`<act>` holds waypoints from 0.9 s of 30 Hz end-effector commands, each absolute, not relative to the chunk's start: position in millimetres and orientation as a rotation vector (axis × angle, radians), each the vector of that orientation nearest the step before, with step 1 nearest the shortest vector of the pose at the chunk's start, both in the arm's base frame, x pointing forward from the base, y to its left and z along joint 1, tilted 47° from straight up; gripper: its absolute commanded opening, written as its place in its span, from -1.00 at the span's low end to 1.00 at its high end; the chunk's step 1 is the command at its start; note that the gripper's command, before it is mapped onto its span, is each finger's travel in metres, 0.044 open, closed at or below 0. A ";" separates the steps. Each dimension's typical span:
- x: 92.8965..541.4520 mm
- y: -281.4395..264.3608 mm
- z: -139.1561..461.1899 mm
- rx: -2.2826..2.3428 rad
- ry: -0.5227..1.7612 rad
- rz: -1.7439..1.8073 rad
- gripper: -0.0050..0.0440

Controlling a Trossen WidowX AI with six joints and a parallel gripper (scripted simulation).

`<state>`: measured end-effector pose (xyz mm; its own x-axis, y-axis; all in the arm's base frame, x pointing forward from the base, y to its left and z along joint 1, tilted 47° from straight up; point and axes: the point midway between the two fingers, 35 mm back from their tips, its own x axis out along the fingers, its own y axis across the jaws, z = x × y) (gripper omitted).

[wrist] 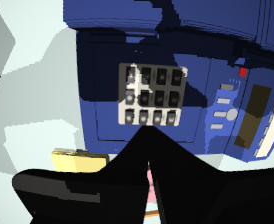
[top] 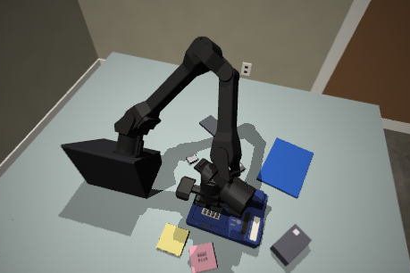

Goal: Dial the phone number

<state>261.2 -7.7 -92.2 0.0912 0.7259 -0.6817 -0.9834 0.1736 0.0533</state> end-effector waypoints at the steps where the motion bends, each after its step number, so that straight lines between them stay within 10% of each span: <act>1: 260.3 -7.8 -96.1 -0.480 0.662 1.353 -1.00; 27: 262.5 11.7 -114.4 -0.480 0.662 1.353 -1.00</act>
<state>264.6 9.1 -112.3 0.0903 0.7224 -0.6856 -0.9845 0.1685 0.0479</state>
